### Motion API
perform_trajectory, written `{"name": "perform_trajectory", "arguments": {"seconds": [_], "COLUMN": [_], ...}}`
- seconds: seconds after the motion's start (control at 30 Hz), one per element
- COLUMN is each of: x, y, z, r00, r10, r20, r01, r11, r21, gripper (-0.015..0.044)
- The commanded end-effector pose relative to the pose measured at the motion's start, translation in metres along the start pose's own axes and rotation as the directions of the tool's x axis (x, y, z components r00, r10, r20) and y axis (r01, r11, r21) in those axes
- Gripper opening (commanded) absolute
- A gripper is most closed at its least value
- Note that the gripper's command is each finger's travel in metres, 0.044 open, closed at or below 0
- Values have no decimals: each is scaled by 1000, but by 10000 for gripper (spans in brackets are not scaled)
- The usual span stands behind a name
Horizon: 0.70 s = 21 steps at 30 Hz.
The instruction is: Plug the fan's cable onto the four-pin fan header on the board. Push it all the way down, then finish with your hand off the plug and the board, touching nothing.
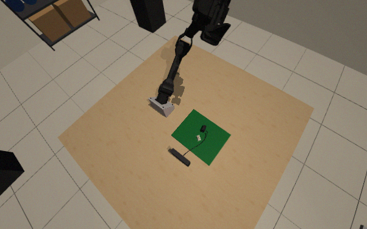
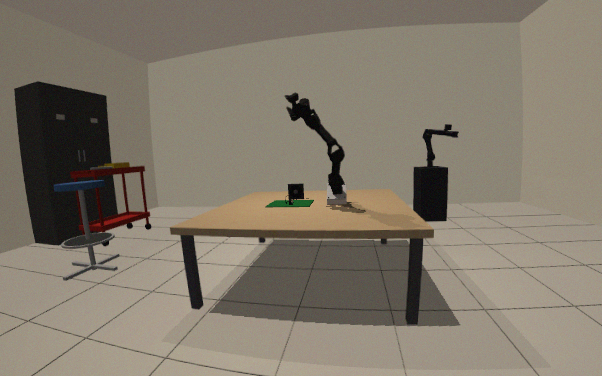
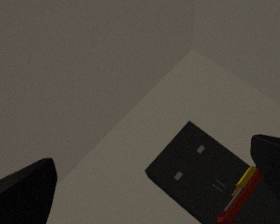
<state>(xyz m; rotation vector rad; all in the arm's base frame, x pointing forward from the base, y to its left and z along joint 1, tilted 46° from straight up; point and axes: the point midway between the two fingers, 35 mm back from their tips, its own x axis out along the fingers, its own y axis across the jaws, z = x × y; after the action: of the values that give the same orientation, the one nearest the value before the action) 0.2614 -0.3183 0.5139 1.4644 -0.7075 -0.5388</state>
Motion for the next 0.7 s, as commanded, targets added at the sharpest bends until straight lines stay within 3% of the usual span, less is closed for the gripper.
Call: {"name": "perform_trajectory", "arguments": {"seconds": [0.0,0.13,0.3,0.5,0.67], "x": [13,29,34,16,-18], "y": [-35,-95,-171,-261,-326], "z": [-15,-36,-67,-108,-141], "r00": [991,942,814,555,274], "r10": [-115,-297,-510,-723,-821], "r20": [-63,-157,-277,-412,-501], "r01": [113,283,469,632,699], "r11": [993,953,859,688,527], "r21": [-38,-104,-205,-356,-482], "gripper": [440,440,440,440,440]}}
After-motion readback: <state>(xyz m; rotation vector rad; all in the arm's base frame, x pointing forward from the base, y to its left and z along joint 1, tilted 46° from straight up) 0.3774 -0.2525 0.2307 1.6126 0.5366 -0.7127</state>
